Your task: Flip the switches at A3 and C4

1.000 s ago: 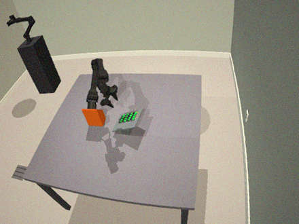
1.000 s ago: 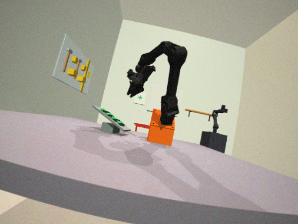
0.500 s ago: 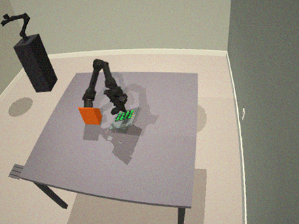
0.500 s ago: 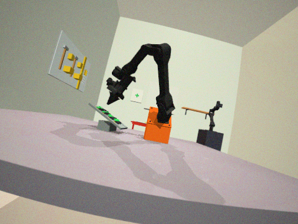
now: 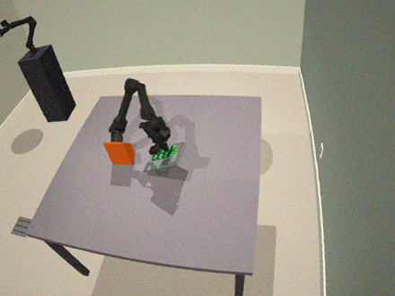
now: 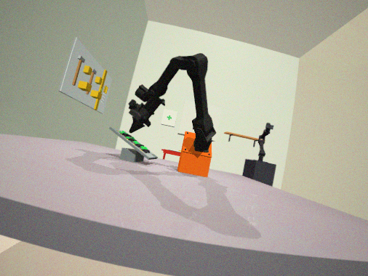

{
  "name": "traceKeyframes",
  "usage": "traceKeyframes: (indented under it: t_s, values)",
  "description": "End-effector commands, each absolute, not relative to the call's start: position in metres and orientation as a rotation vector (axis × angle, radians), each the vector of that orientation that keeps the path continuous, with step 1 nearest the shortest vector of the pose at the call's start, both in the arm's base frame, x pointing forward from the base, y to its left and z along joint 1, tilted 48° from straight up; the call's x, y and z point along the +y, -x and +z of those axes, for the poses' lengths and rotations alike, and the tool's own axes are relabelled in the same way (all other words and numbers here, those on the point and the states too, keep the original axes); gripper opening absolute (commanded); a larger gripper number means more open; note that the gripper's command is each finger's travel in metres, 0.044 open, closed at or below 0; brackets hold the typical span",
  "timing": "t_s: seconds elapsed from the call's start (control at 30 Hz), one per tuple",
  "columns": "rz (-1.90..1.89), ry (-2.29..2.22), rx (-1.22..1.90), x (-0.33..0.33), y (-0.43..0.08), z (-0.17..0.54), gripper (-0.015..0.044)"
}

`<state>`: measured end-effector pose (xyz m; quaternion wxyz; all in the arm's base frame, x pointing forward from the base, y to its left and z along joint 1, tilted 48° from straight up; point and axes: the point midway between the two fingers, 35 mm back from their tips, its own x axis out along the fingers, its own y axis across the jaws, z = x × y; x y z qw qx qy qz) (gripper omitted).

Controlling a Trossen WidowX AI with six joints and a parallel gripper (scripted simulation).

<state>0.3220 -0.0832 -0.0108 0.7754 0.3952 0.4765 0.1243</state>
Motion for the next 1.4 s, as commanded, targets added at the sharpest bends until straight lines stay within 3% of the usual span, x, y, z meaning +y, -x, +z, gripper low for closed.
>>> traceKeyframes:
  t_s: [0.0, 1.37]
  values:
    - [0.268, -0.860, 1.036, -0.0792, -0.3238, -0.0149, 0.0000]
    - [0.268, -0.860, 1.036, -0.0760, -0.3265, -0.0183, 0.0000]
